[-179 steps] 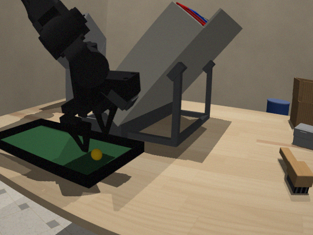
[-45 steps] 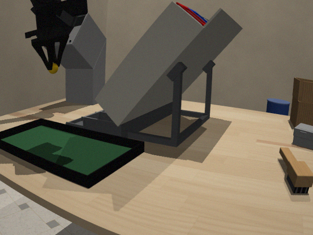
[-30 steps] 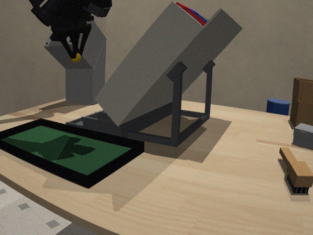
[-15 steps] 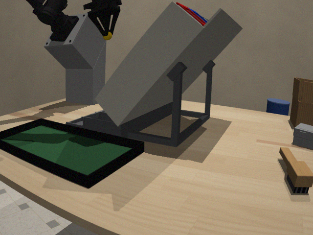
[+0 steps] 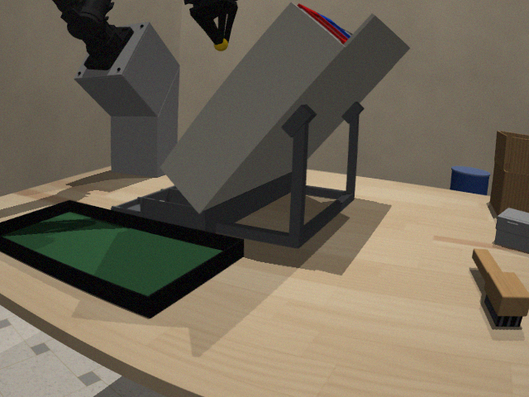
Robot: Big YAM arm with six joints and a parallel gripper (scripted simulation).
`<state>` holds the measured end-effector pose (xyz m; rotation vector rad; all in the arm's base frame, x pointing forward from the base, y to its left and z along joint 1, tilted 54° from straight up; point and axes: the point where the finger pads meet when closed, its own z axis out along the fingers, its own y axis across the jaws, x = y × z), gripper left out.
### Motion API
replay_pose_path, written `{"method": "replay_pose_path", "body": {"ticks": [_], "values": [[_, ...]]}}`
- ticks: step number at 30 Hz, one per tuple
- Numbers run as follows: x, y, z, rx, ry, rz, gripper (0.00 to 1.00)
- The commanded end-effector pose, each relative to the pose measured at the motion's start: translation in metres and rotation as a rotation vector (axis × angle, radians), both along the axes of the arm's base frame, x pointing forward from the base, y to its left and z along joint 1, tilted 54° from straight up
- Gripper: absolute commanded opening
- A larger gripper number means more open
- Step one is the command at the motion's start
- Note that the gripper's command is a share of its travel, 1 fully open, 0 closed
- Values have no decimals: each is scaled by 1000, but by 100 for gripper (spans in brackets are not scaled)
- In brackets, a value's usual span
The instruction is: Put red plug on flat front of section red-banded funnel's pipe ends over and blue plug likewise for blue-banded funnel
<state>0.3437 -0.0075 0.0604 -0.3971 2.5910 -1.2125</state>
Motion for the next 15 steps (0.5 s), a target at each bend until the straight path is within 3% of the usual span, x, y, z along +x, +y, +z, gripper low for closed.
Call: {"method": "replay_pose_path", "body": {"ticks": [1,9,11,15], "values": [[18,36,-7,23,-81,-5,0],[27,95,-40,2,-120,39,0],[27,95,-40,2,-120,39,0],[31,123,-56,-4,-145,52,0]]}}
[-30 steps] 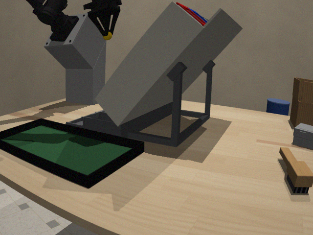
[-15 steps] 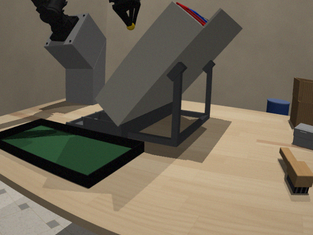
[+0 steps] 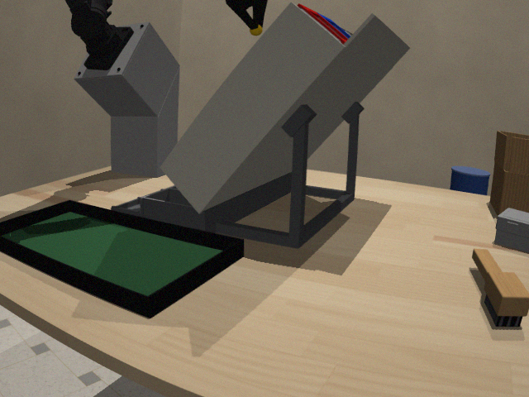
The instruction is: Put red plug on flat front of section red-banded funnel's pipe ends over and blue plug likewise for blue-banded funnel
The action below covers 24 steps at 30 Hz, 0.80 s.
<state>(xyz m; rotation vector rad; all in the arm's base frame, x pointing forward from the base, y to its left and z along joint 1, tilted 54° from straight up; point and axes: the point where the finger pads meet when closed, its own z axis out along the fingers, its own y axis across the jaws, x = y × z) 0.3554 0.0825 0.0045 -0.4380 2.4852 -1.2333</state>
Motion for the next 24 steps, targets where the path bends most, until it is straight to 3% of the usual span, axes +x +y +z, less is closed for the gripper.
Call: {"method": "replay_pose_path", "body": {"ticks": [1,11,24], "values": [[20,40,-4,35,-86,-6,0],[30,111,-43,21,-148,27,0],[32,120,-47,26,-158,28,0]]}}
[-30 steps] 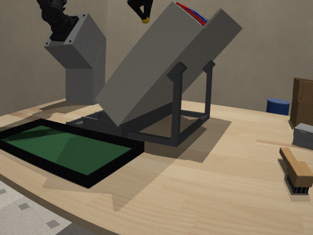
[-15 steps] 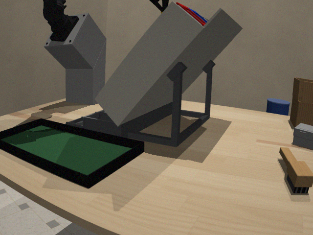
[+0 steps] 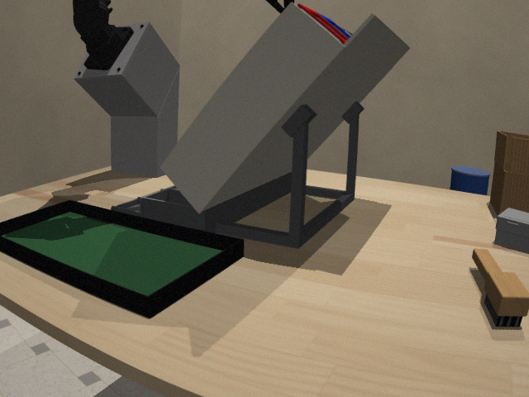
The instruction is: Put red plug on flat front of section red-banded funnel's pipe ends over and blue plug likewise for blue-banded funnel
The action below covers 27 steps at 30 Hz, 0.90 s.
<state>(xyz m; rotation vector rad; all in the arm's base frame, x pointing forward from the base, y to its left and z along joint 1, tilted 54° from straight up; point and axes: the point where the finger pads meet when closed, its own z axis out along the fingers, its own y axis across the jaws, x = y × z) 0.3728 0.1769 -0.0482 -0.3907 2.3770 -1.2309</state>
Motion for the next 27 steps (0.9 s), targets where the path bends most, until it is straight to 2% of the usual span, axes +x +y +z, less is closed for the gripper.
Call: {"method": "replay_pose_path", "body": {"ticks": [1,27], "values": [[15,26,5,39,-51,8,0],[15,30,3,39,-54,10,0]]}}
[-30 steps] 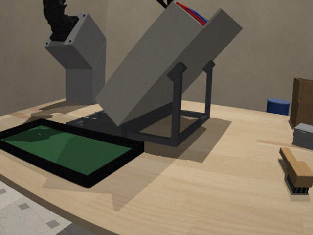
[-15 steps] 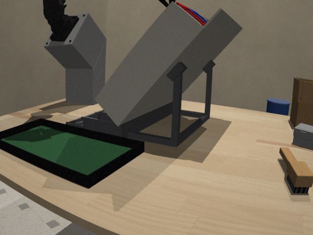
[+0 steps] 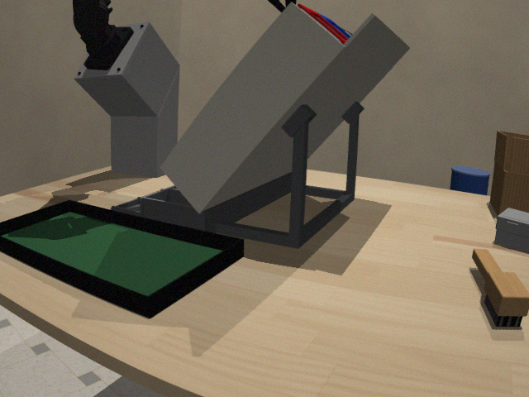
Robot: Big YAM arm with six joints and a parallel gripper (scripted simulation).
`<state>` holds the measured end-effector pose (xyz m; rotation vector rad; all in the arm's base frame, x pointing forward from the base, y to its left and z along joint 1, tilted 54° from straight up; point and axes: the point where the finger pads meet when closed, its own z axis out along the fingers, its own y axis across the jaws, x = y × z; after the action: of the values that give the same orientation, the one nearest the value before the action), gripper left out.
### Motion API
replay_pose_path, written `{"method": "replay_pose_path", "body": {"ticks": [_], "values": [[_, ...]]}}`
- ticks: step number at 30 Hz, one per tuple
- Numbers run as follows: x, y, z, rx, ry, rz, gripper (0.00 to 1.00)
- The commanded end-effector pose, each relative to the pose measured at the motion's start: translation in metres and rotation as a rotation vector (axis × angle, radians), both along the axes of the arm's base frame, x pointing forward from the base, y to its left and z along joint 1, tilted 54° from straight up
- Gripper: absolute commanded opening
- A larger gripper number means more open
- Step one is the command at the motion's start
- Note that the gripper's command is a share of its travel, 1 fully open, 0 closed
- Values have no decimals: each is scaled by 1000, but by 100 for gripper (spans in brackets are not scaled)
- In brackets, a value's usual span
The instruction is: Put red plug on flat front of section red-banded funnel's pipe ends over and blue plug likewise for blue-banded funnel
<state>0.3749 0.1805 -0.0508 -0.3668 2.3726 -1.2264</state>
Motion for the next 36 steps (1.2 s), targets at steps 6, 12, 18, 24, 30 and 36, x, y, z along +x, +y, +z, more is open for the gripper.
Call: {"method": "replay_pose_path", "body": {"ticks": [6,12,18,24,30,36], "values": [[13,26,6,32,-39,20,0],[13,26,5,33,-39,20,0],[13,26,5,33,-39,20,0],[13,26,5,33,-40,20,0],[13,26,5,33,-40,20,0],[15,31,6,33,-40,20,0]]}}
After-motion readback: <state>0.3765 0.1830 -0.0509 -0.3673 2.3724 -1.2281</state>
